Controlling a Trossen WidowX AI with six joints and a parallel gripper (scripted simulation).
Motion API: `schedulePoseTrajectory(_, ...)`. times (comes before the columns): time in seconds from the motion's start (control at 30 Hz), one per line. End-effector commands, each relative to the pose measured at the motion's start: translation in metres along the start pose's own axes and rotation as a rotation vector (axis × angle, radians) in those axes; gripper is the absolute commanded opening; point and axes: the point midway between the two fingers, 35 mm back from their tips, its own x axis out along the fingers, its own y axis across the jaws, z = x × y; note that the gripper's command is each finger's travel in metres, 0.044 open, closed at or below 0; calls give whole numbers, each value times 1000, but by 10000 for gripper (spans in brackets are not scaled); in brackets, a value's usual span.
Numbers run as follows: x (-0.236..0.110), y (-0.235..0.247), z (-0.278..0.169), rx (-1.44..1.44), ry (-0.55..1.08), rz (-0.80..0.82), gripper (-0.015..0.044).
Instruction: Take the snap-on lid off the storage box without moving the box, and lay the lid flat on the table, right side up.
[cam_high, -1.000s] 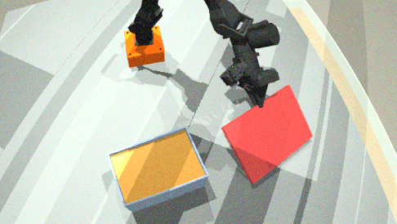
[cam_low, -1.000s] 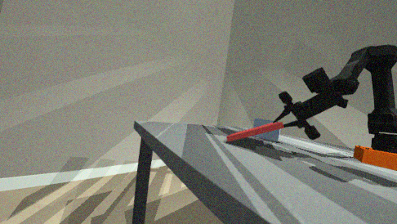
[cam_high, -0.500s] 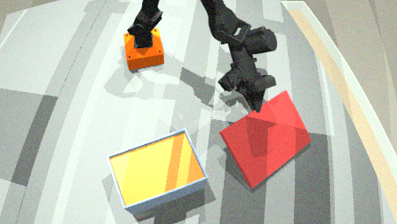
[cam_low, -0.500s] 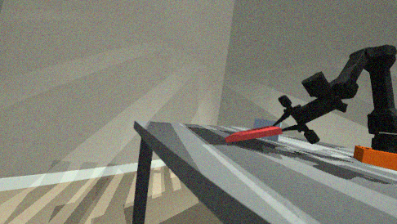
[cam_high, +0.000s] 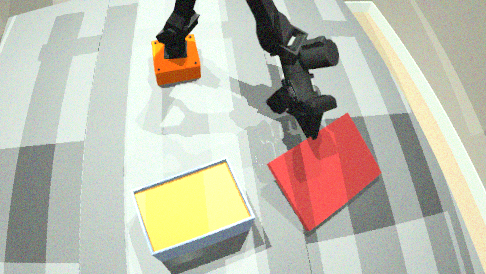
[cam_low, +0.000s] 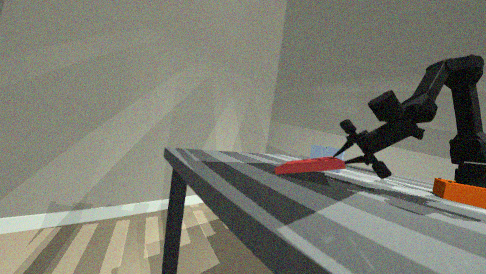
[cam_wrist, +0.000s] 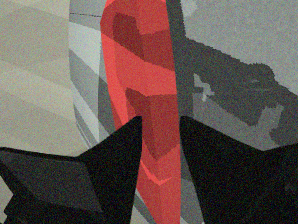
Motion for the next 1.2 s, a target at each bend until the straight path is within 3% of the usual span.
schedulePoseTrajectory(0.0,-1,2,-1,3,4,-1,210)
schedulePoseTrajectory(0.07,-1,2,-1,3,4,-1,263)
schedulePoseTrajectory(0.13,-1,2,-1,3,4,-1,275)
schedulePoseTrajectory(0.37,-10,-7,0,3,4,-2,440)
schedulePoseTrajectory(1.17,-47,-39,0,3,4,-7,440)
